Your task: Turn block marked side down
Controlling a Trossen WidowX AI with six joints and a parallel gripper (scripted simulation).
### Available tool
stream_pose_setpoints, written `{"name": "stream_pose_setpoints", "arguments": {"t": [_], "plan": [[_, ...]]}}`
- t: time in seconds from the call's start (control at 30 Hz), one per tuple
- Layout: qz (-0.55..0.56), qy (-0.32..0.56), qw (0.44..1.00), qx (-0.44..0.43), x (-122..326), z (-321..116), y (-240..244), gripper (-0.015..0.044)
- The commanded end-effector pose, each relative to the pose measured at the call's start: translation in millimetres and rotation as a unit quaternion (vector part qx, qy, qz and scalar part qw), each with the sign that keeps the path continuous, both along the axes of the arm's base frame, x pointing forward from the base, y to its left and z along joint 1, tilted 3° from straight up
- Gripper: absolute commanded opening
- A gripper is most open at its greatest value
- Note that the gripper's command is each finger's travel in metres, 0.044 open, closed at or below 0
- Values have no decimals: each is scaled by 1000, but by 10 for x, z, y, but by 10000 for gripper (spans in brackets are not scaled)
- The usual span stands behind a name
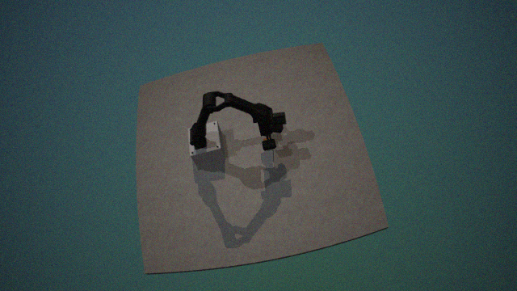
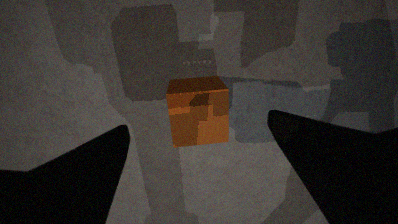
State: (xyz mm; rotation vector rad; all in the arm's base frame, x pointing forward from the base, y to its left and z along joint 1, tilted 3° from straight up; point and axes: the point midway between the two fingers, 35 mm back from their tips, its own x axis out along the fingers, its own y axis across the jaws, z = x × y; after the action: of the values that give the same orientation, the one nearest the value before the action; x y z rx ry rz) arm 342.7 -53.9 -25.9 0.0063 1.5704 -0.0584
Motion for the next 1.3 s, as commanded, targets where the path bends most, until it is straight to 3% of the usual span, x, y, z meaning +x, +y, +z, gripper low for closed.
{"name": "stream_pose_setpoints", "arguments": {"t": [0.0, 0.43, 0.77, 1.27], "plan": [[-1, 4, 1000, -2, -19, -79, -6, 440], [-1, 4, 1000, -2, -26, -266, -13, 440], [-1, 4, 1000, -2, -26, -266, -13, 177], [-1, 4, 1000, -2, -26, -266, -13, 78]]}}
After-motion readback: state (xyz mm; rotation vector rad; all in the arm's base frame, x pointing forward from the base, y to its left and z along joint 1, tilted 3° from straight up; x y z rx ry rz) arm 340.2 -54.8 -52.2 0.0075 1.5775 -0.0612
